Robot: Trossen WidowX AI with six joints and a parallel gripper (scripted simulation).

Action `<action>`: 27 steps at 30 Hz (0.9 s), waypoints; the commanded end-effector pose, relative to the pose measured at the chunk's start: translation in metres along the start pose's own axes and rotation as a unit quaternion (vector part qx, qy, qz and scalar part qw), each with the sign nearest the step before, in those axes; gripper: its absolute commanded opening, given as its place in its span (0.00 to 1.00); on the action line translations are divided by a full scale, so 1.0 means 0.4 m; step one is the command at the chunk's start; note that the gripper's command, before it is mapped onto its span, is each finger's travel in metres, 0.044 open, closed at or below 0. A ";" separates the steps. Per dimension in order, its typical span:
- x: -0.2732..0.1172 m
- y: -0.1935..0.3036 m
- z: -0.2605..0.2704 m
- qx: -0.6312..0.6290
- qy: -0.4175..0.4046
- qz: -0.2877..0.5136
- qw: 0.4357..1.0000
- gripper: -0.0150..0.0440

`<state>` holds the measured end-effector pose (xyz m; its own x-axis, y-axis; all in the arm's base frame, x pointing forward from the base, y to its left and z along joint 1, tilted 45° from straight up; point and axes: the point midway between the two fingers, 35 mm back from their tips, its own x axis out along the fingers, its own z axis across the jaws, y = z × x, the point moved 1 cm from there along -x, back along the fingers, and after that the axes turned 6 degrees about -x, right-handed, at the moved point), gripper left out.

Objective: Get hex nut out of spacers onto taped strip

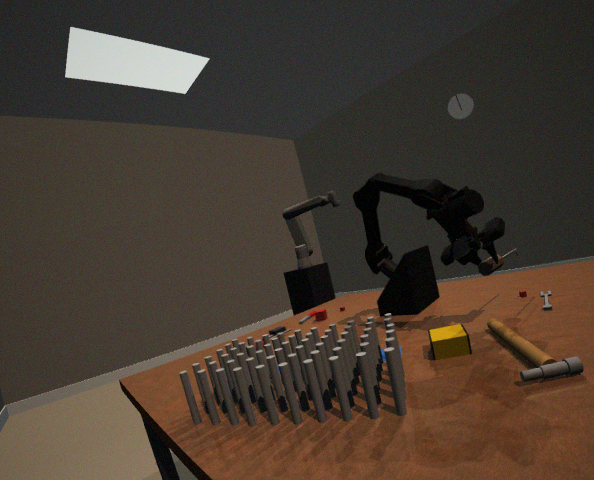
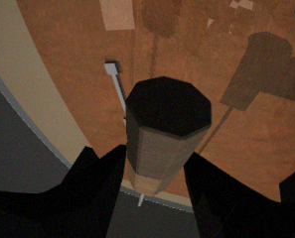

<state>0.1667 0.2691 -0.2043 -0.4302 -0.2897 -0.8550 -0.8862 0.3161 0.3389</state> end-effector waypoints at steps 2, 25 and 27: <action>0.030 -0.013 -0.013 -0.001 0.005 0.003 1.000 0.25; 0.111 -0.057 -0.046 0.000 0.005 0.002 1.000 0.25; 0.118 -0.060 -0.049 0.000 0.005 0.002 1.000 0.25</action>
<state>0.1670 0.2384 -0.2381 -0.4284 -0.2912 -0.8553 -0.8869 0.3167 0.3364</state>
